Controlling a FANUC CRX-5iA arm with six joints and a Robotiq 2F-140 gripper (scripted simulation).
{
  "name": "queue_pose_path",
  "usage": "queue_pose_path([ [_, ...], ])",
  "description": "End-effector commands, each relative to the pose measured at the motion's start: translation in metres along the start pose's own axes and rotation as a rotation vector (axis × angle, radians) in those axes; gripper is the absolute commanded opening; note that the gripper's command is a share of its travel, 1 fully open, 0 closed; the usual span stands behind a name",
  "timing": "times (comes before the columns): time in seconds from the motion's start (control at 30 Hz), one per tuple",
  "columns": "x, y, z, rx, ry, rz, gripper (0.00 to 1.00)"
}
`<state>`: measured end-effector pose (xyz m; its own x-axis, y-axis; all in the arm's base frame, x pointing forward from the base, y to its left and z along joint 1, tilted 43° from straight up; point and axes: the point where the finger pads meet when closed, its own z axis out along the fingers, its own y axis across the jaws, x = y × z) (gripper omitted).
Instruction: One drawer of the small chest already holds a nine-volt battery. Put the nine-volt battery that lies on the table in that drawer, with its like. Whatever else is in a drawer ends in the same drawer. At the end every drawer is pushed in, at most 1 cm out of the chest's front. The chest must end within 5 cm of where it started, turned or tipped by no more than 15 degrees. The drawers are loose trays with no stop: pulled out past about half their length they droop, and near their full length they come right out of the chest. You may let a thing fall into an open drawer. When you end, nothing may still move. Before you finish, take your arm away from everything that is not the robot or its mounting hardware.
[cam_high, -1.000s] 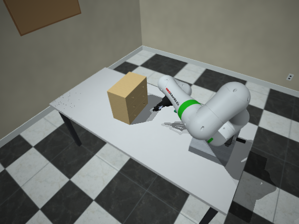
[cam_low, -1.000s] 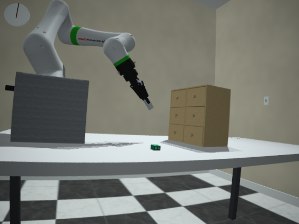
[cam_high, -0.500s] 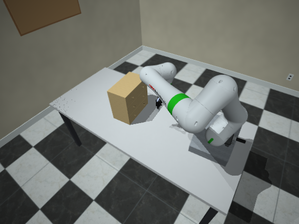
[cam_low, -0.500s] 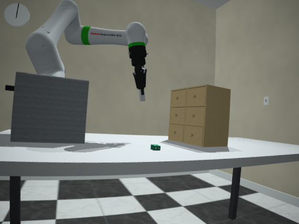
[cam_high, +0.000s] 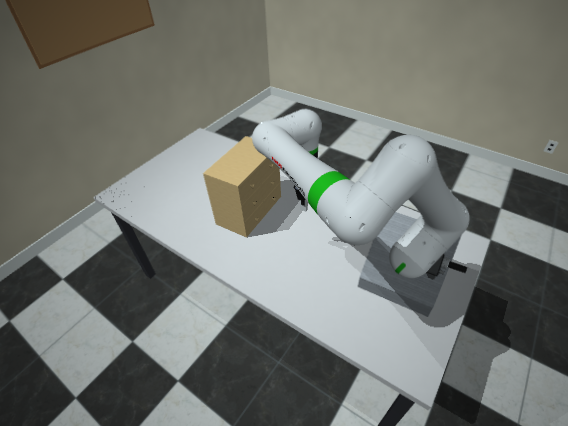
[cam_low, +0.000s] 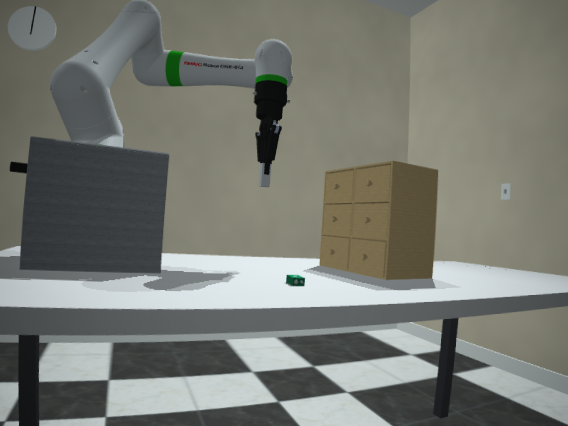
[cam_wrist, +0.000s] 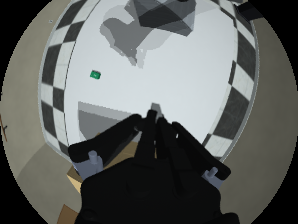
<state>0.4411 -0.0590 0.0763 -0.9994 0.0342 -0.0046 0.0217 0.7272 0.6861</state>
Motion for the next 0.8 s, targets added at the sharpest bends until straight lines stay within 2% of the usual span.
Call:
queue_pose_path([
  [0.0,0.000,0.000,0.000,0.000,0.002,0.000,0.00],
  [0.57,0.000,-0.003,0.000,0.000,0.003,0.000,0.00],
  [0.77,-0.003,-0.035,-0.006,0.000,0.003,0.000,0.00],
])
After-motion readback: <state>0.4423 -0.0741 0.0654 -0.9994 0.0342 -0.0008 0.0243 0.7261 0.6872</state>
